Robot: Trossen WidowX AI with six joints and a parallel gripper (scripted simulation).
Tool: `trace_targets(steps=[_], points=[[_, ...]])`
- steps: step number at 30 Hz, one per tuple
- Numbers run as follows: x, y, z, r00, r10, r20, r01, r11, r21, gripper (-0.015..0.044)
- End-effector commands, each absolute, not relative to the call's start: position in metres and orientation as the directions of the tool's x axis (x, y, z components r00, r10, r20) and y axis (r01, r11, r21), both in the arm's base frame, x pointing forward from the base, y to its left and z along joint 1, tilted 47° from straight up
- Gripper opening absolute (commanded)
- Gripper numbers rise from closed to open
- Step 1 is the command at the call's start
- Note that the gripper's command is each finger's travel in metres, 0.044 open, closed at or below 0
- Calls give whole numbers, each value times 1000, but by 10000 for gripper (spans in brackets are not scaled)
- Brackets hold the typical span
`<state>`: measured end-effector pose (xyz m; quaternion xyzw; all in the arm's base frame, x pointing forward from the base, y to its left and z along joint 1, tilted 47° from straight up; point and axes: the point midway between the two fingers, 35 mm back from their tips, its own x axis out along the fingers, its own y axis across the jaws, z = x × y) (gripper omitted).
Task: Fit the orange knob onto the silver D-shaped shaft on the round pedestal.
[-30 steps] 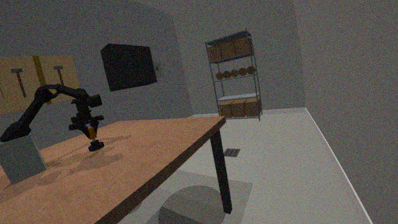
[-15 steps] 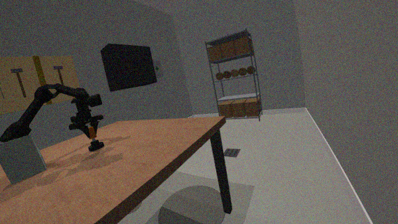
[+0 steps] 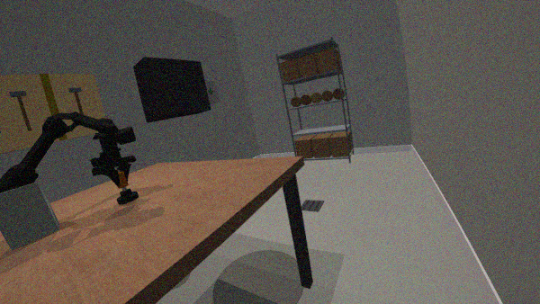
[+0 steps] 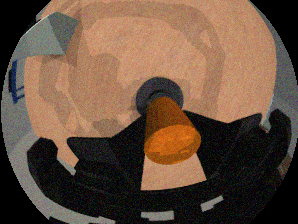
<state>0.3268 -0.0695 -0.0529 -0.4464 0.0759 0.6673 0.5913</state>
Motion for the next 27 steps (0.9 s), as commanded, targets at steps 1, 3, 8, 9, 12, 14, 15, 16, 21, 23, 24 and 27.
trace_targets(steps=[1,3,8,9,12,14,15,16,21,23,24,27], points=[[327,-69,-53,99,721,-685,-853,-292,-432,0],[327,-69,-53,99,721,-685,-853,-292,-432,0],[327,-69,-53,99,721,-685,-853,-292,-432,0],[327,-69,-53,99,721,-685,-853,-292,-432,0],[327,-69,-53,99,721,-685,-853,-292,-432,0],[327,-71,-51,99,721,-685,-853,-293,-432,0],[327,-71,-51,99,721,-685,-853,-293,-432,0],[327,-72,-50,99,721,-685,-853,-293,-432,0],[327,-72,-50,99,721,-685,-803,-349,-483,0],[327,-71,-50,99,721,-685,-754,-395,-525,0],[326,-71,-51,99,721,-685,-735,-411,-539,0],[326,-70,-52,99,721,-685,-728,-417,-544,0]])
